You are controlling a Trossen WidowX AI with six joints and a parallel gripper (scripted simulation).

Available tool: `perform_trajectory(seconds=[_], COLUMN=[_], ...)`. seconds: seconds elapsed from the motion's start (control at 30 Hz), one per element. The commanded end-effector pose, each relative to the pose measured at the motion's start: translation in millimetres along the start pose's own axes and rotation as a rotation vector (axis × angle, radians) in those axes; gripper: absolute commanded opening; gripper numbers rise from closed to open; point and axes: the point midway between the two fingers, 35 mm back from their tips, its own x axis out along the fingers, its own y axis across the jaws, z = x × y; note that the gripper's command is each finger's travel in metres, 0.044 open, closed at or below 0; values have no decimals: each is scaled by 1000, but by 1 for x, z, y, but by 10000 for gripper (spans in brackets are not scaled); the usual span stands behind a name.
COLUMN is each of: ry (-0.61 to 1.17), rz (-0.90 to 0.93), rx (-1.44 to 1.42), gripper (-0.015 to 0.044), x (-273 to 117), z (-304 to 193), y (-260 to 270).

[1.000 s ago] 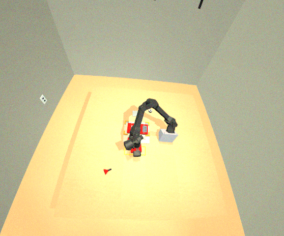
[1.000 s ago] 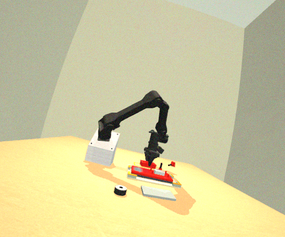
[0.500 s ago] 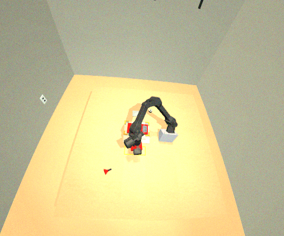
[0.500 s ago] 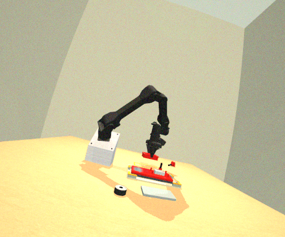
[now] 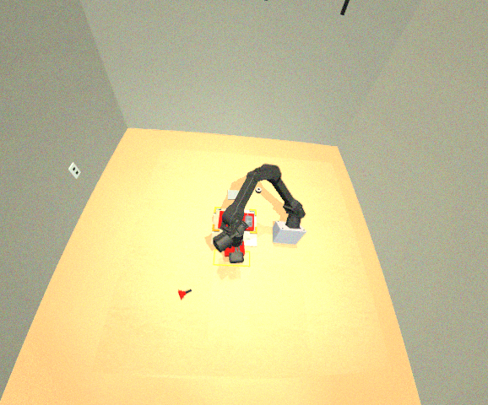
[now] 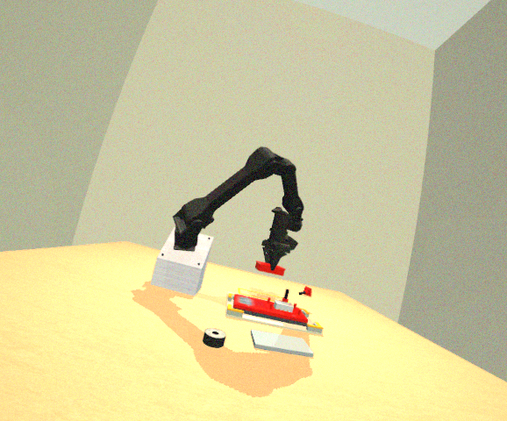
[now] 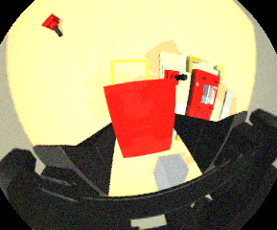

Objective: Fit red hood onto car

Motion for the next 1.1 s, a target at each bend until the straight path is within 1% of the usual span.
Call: perform_trajectory(seconds=[0.0,0.5,0.97,1.07], ry=[0,-6,-1,0], rz=[5,20,-3,-7], rx=[7,62,119,125], gripper=[0,0,0,0], x=[-1,-6,-4,-4], z=[4,19,8,5], y=[-13,-106,-196,-205])
